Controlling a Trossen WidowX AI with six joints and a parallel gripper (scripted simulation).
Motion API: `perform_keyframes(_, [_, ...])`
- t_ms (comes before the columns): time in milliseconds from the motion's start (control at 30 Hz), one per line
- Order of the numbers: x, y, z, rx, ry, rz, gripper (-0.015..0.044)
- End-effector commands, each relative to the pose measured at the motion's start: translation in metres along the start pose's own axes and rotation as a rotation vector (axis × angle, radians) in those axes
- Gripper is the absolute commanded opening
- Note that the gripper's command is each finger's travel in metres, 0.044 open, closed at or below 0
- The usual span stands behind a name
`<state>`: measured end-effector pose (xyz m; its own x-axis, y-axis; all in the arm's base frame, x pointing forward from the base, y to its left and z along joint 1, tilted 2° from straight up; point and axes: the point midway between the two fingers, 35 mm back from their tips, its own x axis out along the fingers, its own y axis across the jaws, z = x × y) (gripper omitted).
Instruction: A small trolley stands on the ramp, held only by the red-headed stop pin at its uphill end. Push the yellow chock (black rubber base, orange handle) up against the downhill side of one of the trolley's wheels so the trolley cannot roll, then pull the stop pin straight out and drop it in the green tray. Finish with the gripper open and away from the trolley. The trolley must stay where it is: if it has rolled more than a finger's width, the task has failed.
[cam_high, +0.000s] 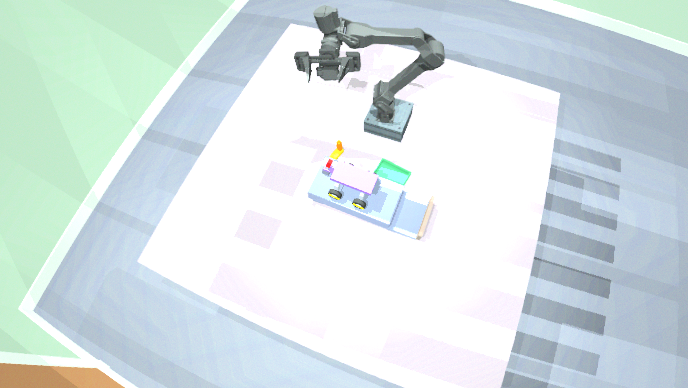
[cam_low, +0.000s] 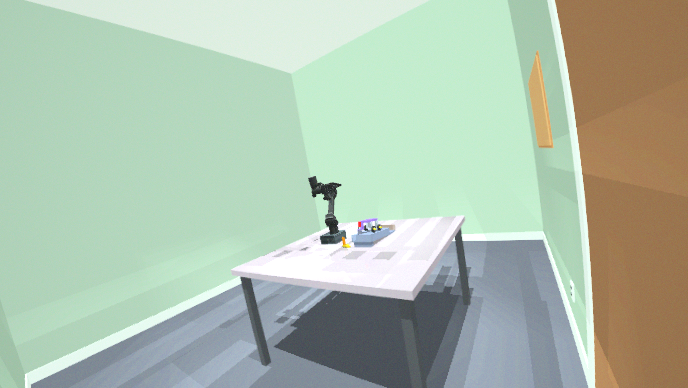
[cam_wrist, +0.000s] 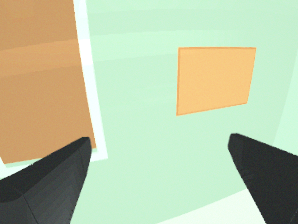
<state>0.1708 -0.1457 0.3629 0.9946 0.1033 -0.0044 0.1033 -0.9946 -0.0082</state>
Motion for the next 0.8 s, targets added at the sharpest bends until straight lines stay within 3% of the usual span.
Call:
perform_keyframes(0, [0.001, 0.001, 0.001, -0.002, -0.001, 0.004, 0.0374])
perform_keyframes(233, [0.020, 0.037, 0.042, -0.068, -0.128, 0.137, 0.0190])
perform_keyframes(500, [0.037, 0.057, 0.117, -0.196, -0.455, 0.176, 0.0190])
perform_keyframes(767, [0.033, 0.046, 0.195, -0.392, -0.877, -0.001, 0.0190])
